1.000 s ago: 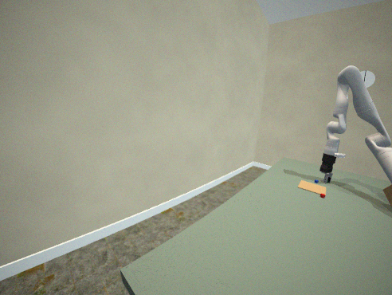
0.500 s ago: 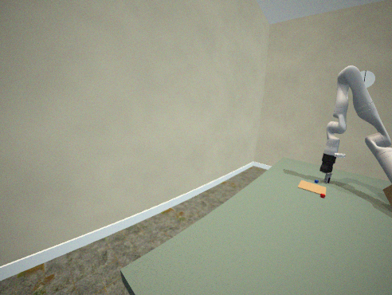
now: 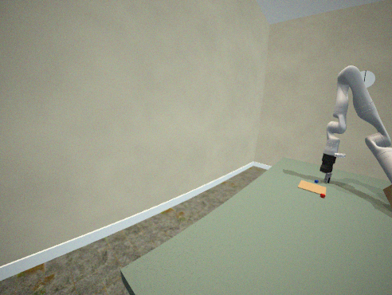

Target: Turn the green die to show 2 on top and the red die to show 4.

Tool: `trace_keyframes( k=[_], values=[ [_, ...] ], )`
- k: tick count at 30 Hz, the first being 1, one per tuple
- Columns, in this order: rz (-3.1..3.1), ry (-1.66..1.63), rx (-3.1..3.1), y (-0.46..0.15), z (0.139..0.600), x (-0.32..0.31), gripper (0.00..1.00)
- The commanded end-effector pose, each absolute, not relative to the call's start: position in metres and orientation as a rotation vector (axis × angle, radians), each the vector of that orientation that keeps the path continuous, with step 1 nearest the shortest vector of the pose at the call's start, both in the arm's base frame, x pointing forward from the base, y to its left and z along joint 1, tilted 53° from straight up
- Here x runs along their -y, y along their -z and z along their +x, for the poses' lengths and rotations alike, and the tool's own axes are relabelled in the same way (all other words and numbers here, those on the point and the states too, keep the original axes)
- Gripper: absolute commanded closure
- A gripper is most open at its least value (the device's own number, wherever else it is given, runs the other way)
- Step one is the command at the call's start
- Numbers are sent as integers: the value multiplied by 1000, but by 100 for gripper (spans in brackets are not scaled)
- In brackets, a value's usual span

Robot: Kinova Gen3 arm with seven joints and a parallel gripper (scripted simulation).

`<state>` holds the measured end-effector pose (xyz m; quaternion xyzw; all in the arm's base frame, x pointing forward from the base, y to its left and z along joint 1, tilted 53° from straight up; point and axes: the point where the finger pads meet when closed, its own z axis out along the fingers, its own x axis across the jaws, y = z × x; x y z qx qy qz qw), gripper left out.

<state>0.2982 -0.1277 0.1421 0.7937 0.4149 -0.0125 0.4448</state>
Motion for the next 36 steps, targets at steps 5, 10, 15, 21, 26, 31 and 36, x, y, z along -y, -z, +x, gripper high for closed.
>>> trace_keyframes(
  k=[5, 10, 15, 21, 26, 31, 36],
  values=[
    [1967, 30, -1029, -142, 298, 127, 66],
    [1967, 30, -1029, -142, 298, 127, 66],
    [1967, 30, -1029, -142, 298, 127, 66],
    [1967, 30, -1029, -144, 297, 125, 66],
    [1967, 30, -1029, -147, 295, 121, 66],
    [1967, 30, -1029, -151, 293, 117, 66],
    [1967, 30, -1029, -156, 290, 111, 66]
  ],
)
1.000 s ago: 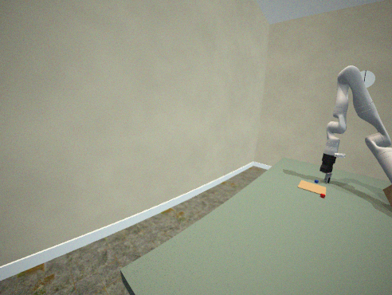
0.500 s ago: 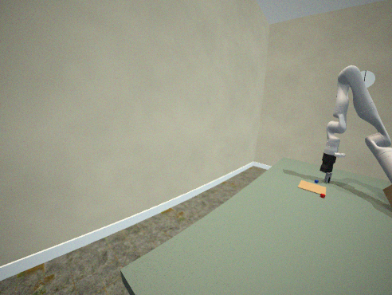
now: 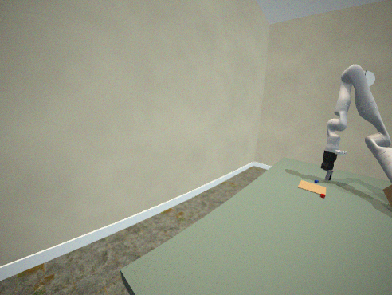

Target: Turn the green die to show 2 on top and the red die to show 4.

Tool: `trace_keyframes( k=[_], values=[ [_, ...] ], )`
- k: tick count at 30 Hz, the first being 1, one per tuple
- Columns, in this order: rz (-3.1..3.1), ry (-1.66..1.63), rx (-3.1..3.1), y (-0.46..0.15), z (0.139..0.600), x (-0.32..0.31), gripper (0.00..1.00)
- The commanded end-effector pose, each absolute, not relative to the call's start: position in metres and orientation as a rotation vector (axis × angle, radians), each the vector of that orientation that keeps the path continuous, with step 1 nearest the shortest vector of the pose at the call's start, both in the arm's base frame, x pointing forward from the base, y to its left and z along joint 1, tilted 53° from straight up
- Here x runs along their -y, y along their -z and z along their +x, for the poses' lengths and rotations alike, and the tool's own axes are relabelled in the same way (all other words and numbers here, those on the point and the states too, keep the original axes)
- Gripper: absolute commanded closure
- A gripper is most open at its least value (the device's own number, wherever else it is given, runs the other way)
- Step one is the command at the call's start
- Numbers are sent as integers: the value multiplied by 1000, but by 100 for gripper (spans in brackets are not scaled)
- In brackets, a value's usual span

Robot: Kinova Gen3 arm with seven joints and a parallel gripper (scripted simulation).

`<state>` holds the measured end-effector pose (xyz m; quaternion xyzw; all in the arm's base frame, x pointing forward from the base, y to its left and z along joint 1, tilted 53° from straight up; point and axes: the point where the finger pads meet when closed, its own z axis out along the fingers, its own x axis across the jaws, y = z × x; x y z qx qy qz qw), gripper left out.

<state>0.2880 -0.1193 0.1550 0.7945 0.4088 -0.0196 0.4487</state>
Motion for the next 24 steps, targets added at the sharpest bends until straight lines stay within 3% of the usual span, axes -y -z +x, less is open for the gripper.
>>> trace_keyframes(
  k=[1, 24],
  values=[
    [1967, 30, -1029, -158, 289, 109, 66],
    [1967, 30, -1029, -192, 270, 69, 66]
  ],
)
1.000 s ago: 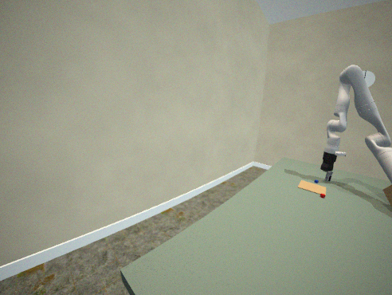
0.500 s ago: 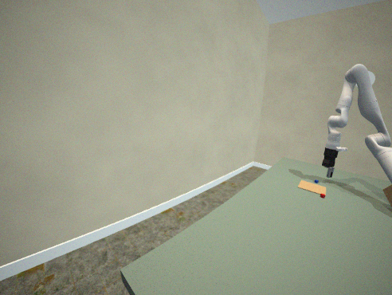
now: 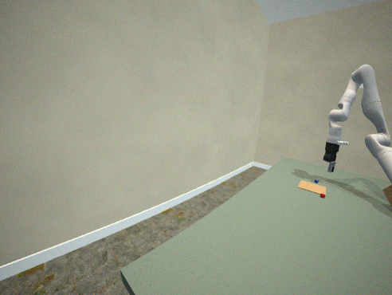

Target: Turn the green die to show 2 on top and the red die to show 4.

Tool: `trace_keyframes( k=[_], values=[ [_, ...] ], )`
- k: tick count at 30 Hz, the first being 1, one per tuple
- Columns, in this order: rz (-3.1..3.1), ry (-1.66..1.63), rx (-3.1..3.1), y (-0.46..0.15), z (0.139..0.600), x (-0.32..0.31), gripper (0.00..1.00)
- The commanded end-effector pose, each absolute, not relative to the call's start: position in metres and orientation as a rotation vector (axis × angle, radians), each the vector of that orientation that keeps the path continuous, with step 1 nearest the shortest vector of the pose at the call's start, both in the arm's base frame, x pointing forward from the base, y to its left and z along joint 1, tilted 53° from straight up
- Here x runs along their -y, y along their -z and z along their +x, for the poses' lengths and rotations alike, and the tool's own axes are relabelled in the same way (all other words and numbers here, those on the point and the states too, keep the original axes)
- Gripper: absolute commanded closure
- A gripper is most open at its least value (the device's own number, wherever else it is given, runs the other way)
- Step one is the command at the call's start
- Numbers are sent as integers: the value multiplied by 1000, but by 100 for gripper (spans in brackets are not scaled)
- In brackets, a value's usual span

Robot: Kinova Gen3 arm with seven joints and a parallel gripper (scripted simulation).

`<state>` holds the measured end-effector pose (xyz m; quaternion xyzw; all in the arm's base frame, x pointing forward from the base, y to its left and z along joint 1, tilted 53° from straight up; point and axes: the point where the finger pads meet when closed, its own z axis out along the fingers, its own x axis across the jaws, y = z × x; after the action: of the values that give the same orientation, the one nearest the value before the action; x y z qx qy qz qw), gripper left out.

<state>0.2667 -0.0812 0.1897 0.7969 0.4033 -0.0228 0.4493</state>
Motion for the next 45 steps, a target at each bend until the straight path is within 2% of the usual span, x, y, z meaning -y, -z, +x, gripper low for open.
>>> trace_keyframes(
  k=[1, 45],
  values=[
    [1967, 30, -1029, -193, 269, 67, 66],
    [1945, 59, -1071, -202, 262, 57, 66]
  ],
)
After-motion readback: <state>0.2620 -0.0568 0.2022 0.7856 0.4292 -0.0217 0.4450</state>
